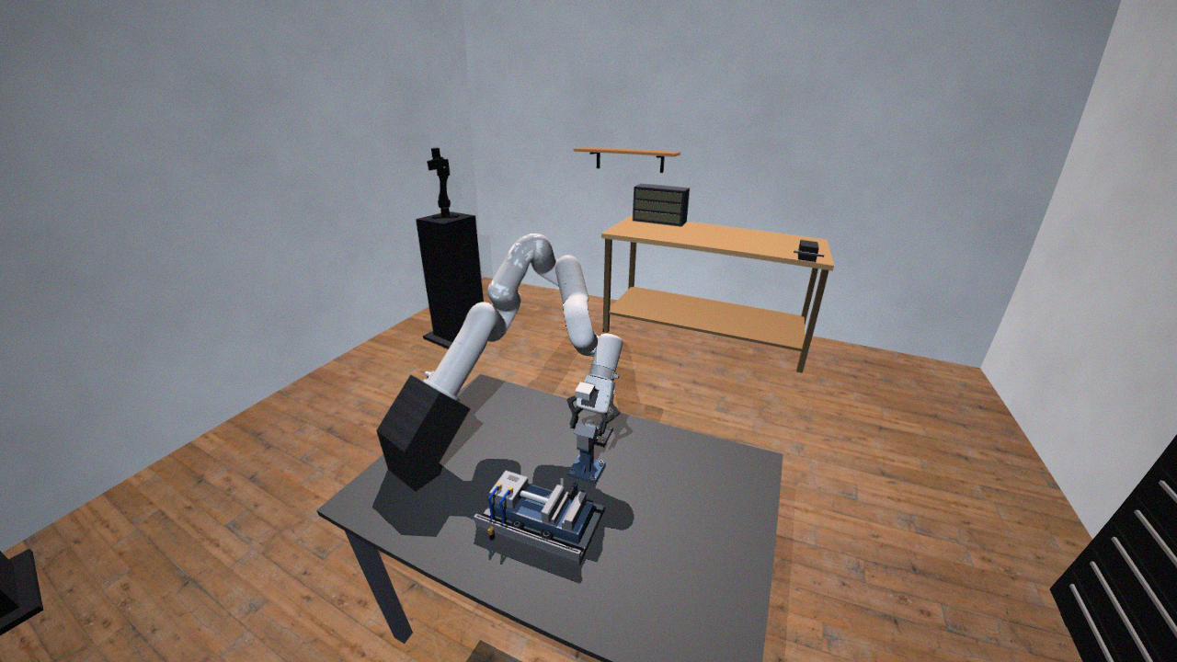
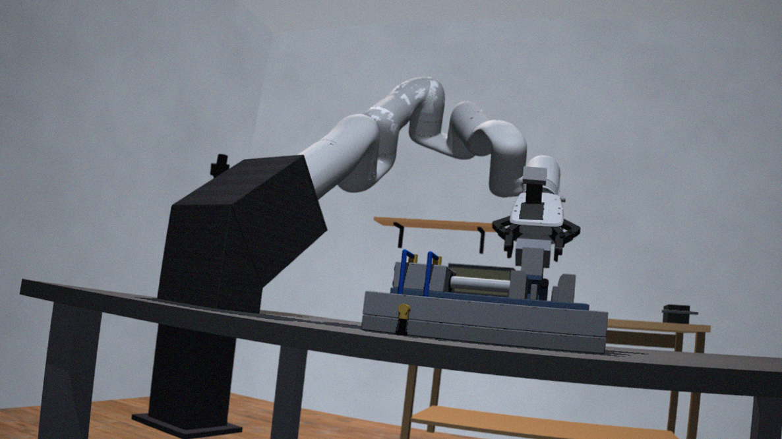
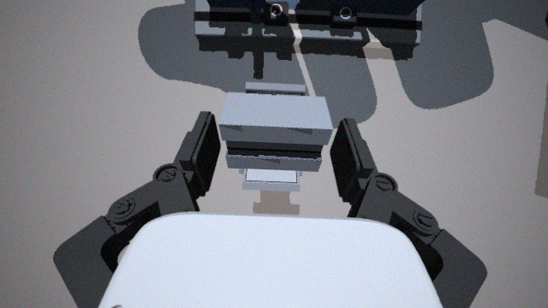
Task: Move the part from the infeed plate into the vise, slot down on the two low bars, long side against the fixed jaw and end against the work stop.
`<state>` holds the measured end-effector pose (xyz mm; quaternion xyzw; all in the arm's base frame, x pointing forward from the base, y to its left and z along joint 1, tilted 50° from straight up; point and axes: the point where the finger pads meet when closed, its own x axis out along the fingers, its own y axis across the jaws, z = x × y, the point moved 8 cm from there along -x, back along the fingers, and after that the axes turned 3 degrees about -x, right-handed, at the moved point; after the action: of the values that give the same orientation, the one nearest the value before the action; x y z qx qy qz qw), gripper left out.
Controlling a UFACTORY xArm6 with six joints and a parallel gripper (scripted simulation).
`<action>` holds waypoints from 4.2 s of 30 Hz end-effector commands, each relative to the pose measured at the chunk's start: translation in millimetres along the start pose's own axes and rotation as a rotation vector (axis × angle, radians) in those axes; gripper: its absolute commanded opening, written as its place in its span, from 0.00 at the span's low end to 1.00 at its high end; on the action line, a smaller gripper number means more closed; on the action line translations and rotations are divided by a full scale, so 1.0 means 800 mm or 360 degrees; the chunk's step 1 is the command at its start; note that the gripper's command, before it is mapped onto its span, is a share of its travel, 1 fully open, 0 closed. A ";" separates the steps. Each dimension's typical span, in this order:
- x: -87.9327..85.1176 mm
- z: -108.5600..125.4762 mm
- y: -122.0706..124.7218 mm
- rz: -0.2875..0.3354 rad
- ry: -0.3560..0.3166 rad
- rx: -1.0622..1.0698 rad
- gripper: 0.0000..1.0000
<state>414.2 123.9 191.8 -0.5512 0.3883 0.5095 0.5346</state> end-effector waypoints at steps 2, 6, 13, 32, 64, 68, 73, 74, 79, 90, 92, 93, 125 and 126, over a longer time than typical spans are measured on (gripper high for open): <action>-0.001 -0.002 -0.001 -0.0005 -0.0023 0.0001 0.89; -0.001 -0.003 -0.001 -0.0007 -0.0040 0.0001 0.89; -0.001 -0.005 -0.001 -0.0007 -0.0065 0.0001 0.89; 0.000 -0.013 0.000 -0.0013 -0.0176 0.0001 0.89; 0.004 -0.034 0.001 -0.0028 -0.0465 0.0001 0.89; 0.005 -0.037 0.001 -0.0032 -0.0522 0.0001 0.89; 0.007 -0.043 0.001 -0.0036 -0.0599 0.0001 0.89; 0.008 -0.044 0.001 -0.0036 -0.0616 0.0001 0.89; 0.010 -0.050 0.002 -0.0041 -0.0706 0.0001 0.89; 0.017 -0.062 0.002 -0.0052 -0.0898 0.0000 0.89; 0.019 -0.065 0.002 -0.0054 -0.0948 0.0000 0.89; 0.020 -0.066 0.003 -0.0056 -0.0973 0.0000 0.89; 0.053 -0.097 0.004 -0.0090 -0.1613 -0.0001 0.89; 0.054 -0.098 0.004 -0.0090 -0.1634 -0.0001 0.89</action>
<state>428.1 54.6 147.1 -0.2651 0.0854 0.6915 0.6666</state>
